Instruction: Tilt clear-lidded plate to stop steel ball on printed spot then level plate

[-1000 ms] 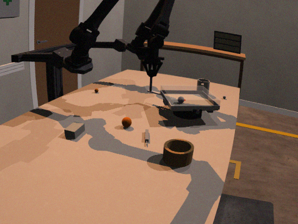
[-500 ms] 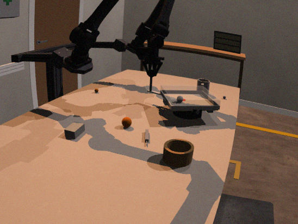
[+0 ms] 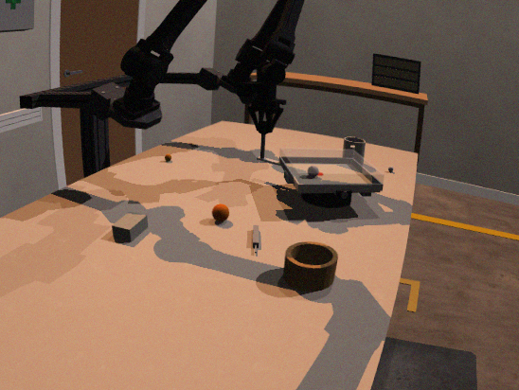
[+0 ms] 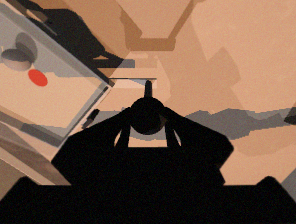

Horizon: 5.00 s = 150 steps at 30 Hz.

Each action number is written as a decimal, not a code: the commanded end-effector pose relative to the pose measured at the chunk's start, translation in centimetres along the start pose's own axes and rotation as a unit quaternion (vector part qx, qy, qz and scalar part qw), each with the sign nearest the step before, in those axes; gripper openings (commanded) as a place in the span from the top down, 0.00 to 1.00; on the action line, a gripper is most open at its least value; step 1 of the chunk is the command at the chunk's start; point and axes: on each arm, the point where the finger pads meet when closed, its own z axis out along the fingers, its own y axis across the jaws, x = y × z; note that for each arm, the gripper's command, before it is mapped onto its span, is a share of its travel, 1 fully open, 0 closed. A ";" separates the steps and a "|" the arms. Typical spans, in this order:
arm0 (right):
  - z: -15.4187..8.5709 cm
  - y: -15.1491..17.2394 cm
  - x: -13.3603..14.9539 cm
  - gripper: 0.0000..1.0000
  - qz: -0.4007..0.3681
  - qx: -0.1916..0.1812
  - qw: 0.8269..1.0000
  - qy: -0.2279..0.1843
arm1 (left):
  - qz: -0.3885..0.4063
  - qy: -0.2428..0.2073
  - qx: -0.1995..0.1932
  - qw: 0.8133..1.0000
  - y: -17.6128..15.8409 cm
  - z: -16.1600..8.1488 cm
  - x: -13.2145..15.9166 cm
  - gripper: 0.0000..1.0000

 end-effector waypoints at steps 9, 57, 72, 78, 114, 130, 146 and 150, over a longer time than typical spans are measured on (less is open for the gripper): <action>-0.3 -1.1 -4.5 0.00 -0.004 0.009 0.999 -0.033 | 0.001 0.009 0.003 1.000 0.5 0.1 -1.2 1.00; -0.3 -1.1 -4.5 0.00 -0.004 0.009 0.999 -0.033 | 0.004 0.004 0.003 1.000 0.4 0.1 -2.1 1.00; -0.3 -1.1 -4.5 0.00 -0.004 0.009 0.999 -0.033 | 0.004 0.007 0.005 1.000 0.8 0.3 -1.4 1.00; -0.3 -1.1 -4.5 0.00 -0.004 0.009 0.999 -0.033 | 0.003 0.007 0.004 1.000 0.8 0.3 -1.4 0.43; -0.3 -1.1 -4.5 0.00 -0.004 0.009 0.999 -0.033 | 0.006 0.012 0.009 1.000 0.1 0.5 -1.0 0.43; -0.3 -1.1 -4.5 0.00 -0.004 0.009 0.999 -0.033 | -0.005 -0.004 -0.007 1.000 1.2 -2.3 -1.8 0.43; -0.3 -1.1 -4.5 0.00 -0.004 0.009 0.999 -0.033 | -0.005 -0.003 -0.007 1.000 1.1 -4.8 -1.8 0.43; -0.3 -1.1 -4.5 0.00 -0.004 0.009 0.999 -0.033 | -0.007 -0.005 -0.009 1.000 1.4 -5.7 -2.0 0.43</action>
